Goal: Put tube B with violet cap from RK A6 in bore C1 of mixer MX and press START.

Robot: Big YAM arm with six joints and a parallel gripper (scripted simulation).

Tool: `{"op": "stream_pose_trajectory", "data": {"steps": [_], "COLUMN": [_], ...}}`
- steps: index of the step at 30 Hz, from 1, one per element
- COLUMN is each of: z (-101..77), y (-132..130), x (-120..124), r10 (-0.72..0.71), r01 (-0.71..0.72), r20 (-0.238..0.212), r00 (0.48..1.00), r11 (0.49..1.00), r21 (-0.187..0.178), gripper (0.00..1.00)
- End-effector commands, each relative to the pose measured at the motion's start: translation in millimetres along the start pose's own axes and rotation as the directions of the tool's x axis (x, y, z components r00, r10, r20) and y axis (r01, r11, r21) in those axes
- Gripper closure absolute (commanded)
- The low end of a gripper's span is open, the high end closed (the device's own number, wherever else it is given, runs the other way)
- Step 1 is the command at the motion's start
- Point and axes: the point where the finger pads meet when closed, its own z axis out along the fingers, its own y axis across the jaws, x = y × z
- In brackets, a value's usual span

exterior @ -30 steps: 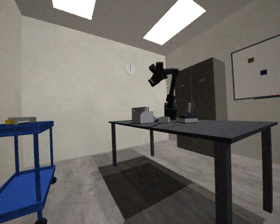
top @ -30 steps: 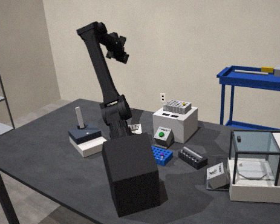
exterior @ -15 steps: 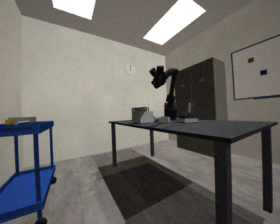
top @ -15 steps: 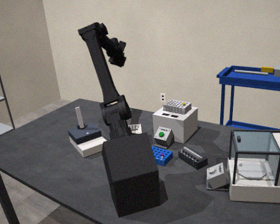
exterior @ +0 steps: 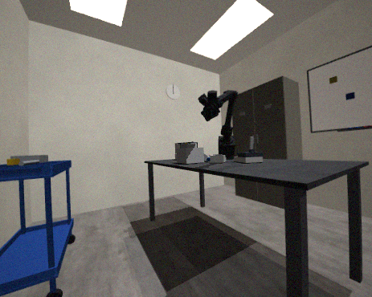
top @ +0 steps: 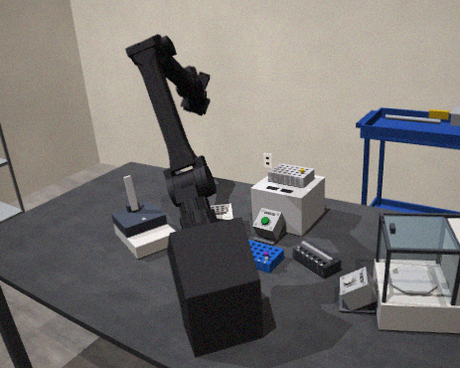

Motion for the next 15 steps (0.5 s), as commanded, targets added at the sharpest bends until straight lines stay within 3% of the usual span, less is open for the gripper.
{"op": "stream_pose_trajectory", "data": {"steps": [1, 2, 6, 7, 9, 10, 13, 14, 15], "z": [-27.7, -32.5, -42.8, -47.9, -57.7, -63.1, -73.2, -78.7, -83.6], "y": [-0.7, -8.8, -13.7, -21.7, -26.6, -34.4, -40.1, -47.9, -52.0], "x": [-8.5, 2.2, 8.4, 19.2, 25.3, 36.0, 42.8, 53.5, 58.9], "r10": [-0.012, -0.001, -0.007, 0.003, -0.005, 0.009, 0.001, 0.019, 0.019], "r01": [0.012, 0.001, 0.007, -0.002, 0.005, -0.005, 0.001, -0.012, -0.012], "r20": [0.037, -0.010, 0.011, -0.036, -0.016, -0.062, -0.042, -0.087, -0.088], "r00": [0.999, 1.000, 1.000, 0.999, 1.000, 0.998, 0.999, 0.996, 0.996], "r11": [1.000, 1.000, 1.000, 0.999, 1.000, 0.998, 0.999, 0.997, 0.997], "r21": [-0.008, 0.025, 0.010, 0.043, 0.028, 0.061, 0.046, 0.080, 0.080], "gripper": [0.64, 0.64, 0.64, 0.64, 0.64, 0.64, 0.64, 0.64, 0.64]}}
